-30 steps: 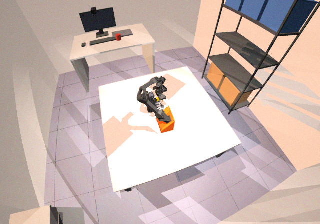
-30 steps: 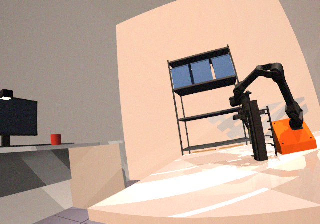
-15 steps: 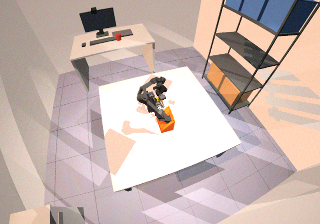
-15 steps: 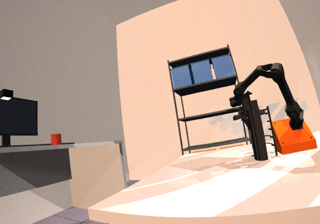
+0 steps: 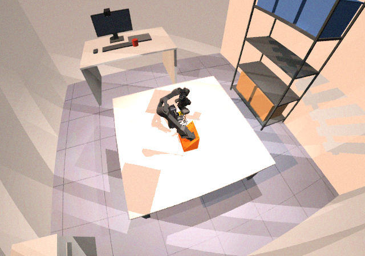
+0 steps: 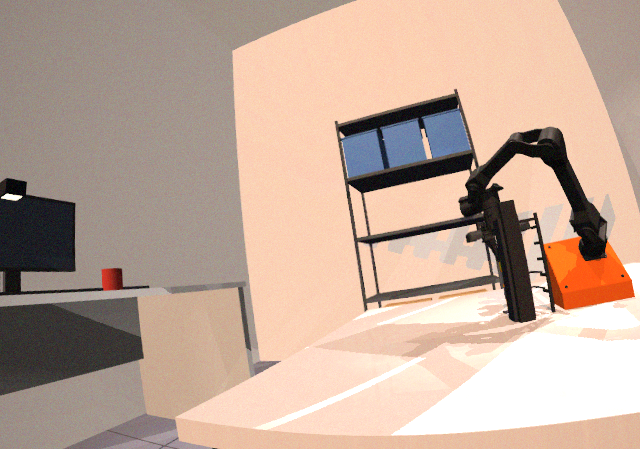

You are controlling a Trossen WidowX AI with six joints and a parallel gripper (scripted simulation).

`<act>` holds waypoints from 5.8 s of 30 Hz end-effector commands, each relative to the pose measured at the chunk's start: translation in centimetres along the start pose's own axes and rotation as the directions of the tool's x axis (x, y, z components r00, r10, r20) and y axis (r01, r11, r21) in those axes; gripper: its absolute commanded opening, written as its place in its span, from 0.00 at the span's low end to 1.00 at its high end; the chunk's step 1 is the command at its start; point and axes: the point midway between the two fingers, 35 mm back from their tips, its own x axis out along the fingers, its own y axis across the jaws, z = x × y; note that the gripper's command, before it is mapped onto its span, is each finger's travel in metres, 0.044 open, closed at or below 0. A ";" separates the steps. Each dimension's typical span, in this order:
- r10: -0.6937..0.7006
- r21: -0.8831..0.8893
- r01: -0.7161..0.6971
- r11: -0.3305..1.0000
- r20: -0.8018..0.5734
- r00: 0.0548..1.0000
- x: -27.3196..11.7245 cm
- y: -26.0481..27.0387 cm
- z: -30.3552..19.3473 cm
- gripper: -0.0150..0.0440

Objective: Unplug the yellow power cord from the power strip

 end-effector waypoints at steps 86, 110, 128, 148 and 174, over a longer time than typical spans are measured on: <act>0.010 0.002 -0.010 1.000 0.033 0.999 -1.2 0.0 0.2 0.53; 0.006 -0.003 -0.006 1.000 0.033 0.999 -0.3 -0.1 -0.1 0.35; 0.007 -0.002 -0.007 1.000 0.035 0.999 -0.4 0.1 1.5 0.25; 0.009 0.000 -0.009 1.000 0.037 0.999 -0.8 0.2 4.7 0.25; 0.011 0.000 -0.011 1.000 0.036 0.999 -0.6 0.5 6.0 0.48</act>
